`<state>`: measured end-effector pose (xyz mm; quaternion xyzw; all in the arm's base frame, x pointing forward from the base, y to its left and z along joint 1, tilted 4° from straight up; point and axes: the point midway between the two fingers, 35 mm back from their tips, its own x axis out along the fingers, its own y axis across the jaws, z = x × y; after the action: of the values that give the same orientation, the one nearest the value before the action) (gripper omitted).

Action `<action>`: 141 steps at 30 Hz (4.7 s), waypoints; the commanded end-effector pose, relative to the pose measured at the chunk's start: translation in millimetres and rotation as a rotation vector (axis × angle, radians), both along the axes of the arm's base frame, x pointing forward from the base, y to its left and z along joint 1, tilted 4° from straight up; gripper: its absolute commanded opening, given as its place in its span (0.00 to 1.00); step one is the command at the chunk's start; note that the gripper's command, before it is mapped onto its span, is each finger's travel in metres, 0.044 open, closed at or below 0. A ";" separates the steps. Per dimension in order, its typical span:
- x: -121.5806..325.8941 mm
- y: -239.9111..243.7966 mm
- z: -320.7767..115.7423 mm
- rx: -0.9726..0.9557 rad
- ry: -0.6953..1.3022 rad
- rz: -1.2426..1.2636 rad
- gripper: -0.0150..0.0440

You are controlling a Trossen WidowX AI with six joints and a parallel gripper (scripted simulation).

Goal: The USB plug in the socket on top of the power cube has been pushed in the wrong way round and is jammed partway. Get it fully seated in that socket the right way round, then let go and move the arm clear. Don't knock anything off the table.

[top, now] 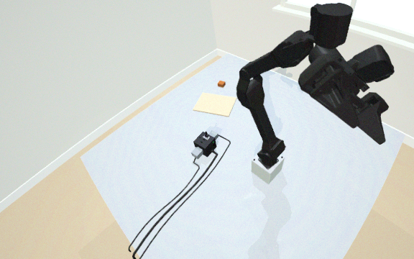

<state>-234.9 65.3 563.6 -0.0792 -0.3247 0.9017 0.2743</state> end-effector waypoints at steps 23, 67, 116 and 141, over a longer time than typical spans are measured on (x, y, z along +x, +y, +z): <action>32.5 -340.2 -132.4 -0.395 -0.402 1.103 1.00; 577.8 -185.7 -398.3 0.267 -1.756 1.742 1.00; 536.4 56.5 -511.4 0.618 -1.747 1.299 1.00; 537.2 56.6 -520.0 0.617 -1.746 1.306 0.60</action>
<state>301.9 121.8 43.2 -0.4252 -0.5931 0.3905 -0.5612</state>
